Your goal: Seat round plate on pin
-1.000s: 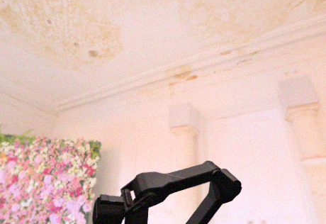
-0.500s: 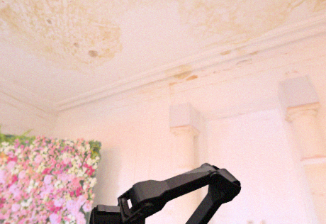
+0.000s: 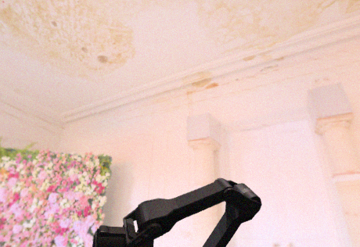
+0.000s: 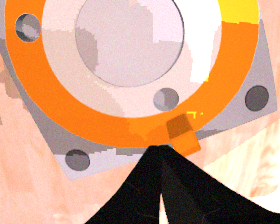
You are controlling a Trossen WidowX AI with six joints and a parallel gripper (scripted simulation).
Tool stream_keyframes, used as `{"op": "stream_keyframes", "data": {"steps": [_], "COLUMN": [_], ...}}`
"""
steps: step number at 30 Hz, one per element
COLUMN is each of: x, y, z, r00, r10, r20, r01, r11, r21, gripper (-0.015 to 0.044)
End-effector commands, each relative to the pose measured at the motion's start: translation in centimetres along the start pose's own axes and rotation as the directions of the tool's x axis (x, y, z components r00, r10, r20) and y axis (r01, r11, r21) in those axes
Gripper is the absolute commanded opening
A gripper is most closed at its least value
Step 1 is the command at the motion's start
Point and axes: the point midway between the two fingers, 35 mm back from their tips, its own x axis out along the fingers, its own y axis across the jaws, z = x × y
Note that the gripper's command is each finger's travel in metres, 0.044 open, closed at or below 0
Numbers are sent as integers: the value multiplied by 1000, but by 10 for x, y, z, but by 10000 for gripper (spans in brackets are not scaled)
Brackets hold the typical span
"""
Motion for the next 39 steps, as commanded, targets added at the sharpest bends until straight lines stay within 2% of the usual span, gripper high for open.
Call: {"op": "stream_keyframes", "data": {"steps": [1,39], "x": [0,-6], "y": [-6,-37], "z": [2,35], "r00": [1000,1000], "r10": [-9,-10], "r20": [0,2], "r01": [9,10], "r11": [1000,1000], "r21": [-4,-5], "gripper": [0,0]}}
